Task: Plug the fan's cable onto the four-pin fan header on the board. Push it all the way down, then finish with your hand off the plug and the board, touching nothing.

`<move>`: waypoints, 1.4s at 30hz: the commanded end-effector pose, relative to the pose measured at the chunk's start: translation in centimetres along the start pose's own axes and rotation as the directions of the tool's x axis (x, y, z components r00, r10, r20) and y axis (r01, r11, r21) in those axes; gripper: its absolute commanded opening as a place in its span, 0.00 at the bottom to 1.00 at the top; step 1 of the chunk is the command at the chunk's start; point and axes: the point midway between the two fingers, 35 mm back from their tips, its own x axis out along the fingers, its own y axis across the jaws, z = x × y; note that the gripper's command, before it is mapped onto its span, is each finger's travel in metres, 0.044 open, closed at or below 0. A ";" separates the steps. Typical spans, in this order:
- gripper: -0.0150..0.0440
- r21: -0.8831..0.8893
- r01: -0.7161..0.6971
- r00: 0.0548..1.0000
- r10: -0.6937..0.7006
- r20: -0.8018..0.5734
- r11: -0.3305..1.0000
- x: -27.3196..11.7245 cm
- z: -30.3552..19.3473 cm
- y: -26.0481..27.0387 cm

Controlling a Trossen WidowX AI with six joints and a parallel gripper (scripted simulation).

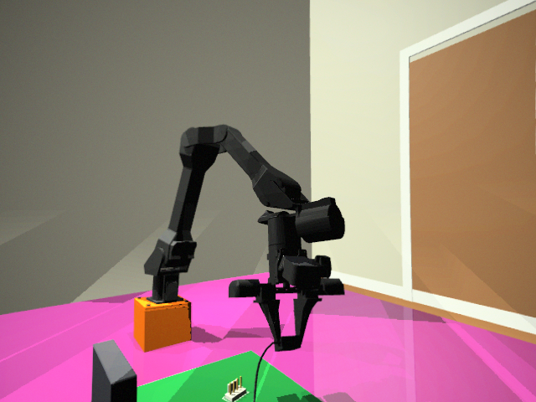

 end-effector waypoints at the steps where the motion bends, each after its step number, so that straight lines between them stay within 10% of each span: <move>1: 0.25 -0.010 0.016 0.999 -0.015 0.031 1.000 0.6 -0.1 0.0; 42: 0.25 -0.061 0.071 0.927 -0.044 0.372 0.996 3.1 0.0 1.7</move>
